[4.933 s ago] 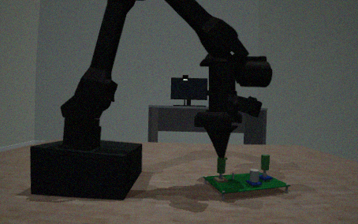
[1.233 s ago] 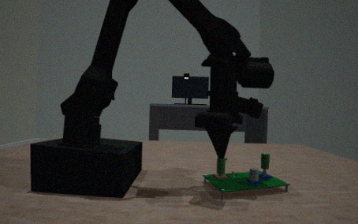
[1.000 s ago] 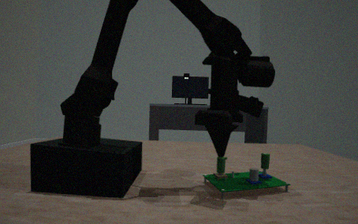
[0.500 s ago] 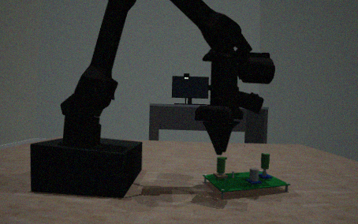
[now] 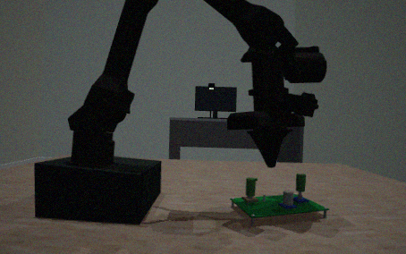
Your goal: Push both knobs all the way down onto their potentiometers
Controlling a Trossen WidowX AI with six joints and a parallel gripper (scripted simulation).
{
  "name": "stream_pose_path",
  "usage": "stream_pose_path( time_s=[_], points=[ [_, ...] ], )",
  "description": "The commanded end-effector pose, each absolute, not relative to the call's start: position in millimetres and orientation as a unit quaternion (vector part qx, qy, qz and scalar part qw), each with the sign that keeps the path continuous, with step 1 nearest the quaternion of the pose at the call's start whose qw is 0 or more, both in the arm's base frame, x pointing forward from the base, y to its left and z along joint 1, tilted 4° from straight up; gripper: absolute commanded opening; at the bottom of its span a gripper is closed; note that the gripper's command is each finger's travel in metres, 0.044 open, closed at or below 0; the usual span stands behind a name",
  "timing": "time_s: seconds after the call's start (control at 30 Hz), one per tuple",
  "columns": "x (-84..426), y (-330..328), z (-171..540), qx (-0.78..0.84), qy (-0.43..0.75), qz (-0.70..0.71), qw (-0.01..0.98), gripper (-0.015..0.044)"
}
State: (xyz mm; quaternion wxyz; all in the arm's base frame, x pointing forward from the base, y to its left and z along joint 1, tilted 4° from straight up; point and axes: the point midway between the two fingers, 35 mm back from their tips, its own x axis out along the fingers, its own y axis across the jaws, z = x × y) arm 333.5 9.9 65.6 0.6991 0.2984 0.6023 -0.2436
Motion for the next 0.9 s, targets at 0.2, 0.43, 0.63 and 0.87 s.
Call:
stream_pose_path(
  time_s=[0.2, 0.43, 0.63, 0.87],
  points=[
    [350.0, 12.6, 74.9, 0.417, 0.554, -0.349, 0.63, 0.0],
    [360.3, 15.1, 81.0, 0.489, 0.511, -0.415, 0.572, 0.0],
    [368.8, 17.4, 85.9, 0.544, 0.469, -0.466, 0.516, 0.0],
    [378.3, 20.0, 91.4, 0.601, 0.412, -0.521, 0.444, 0.0]
  ],
)
